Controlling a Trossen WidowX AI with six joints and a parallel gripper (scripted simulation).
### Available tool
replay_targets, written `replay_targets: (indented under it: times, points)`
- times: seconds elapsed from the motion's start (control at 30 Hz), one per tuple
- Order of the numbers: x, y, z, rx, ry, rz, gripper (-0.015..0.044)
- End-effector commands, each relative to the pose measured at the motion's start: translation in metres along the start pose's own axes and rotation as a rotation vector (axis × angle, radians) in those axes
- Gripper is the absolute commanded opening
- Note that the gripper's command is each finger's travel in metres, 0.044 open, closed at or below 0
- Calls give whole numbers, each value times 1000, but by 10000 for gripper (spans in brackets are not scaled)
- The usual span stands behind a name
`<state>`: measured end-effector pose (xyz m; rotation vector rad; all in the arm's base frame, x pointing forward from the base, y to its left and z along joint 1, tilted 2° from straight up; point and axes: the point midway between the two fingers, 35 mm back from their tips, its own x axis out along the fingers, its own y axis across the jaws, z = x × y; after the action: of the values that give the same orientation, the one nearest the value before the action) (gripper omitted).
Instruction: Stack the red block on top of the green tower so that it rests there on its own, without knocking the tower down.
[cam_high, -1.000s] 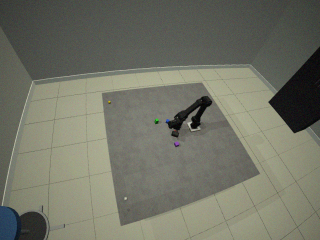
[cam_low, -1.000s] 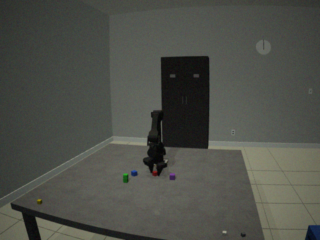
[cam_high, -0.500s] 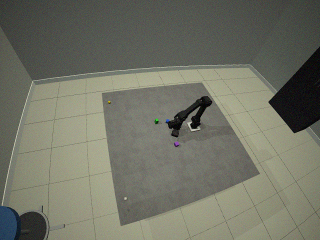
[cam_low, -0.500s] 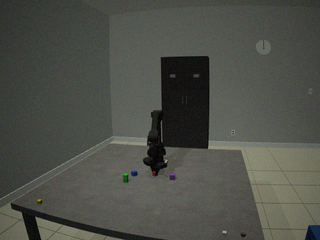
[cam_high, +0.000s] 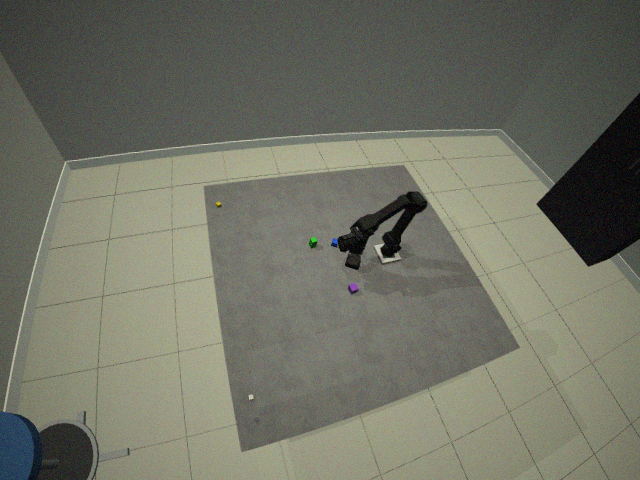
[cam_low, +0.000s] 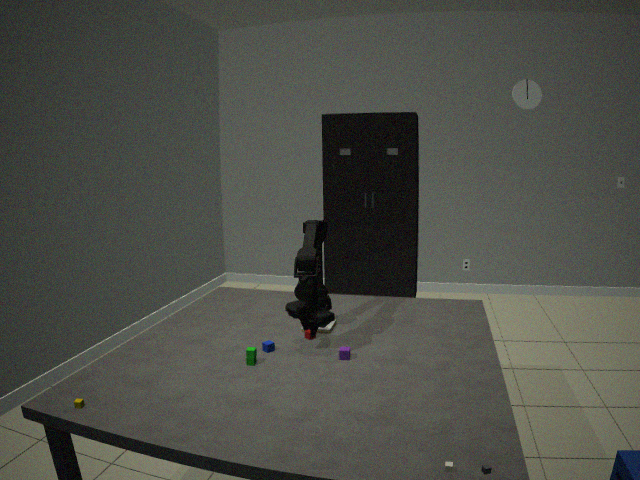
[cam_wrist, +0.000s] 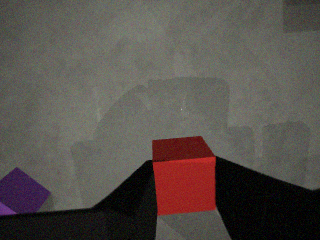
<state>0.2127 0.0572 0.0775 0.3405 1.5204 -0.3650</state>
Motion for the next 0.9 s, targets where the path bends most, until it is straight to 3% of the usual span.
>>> replay_targets:
  times: [0.0, 0.4, 0.87]
  points:
    - [-19, 1, 2, -1, -11, 4, 0]
    - [-69, 1, 1, -1, -11, 4, 0]
    - [-74, 1, 13, -6, -12, 1, 0]
